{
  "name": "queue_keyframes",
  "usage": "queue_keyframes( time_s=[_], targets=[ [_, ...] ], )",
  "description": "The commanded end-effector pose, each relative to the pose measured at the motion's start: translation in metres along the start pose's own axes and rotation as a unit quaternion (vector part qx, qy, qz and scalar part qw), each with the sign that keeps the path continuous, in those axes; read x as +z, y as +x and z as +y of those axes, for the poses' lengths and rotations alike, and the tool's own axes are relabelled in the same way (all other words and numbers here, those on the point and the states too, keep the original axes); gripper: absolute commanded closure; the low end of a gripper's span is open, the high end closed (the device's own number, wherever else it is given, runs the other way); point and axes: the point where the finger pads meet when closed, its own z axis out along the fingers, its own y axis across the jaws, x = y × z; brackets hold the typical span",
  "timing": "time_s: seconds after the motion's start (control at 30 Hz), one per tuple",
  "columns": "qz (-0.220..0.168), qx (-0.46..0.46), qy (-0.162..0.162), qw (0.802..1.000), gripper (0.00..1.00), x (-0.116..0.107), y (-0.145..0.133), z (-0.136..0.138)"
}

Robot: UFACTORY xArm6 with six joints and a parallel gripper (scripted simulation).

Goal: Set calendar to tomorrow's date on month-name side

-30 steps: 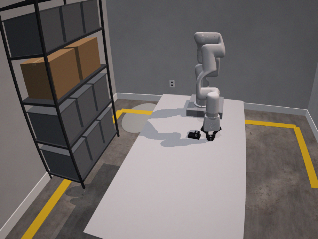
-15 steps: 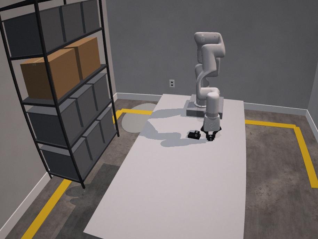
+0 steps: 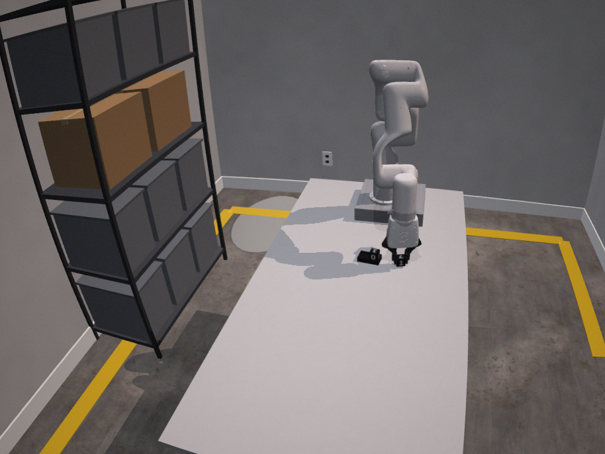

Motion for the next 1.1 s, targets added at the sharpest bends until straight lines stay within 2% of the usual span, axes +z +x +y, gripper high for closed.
queue_keyframes(
  time_s=[0.0,0.3,0.43,0.9,1.07],
  targets=[
    [-0.002,0.0,0.0,1.0,0.73,-0.01,-0.002,0.0],
    [-0.002,0.0,0.0,1.0,0.73,-0.074,-0.001,0.0],
    [-0.002,0.0,0.0,1.0,0.73,-0.091,-0.001,0.0],
    [-0.002,0.002,0.0,1.0,0.73,-0.095,-0.001,0.0],
    [-0.002,0.034,0.0,0.999,0.73,-0.095,0.0,-0.004]
  ],
)
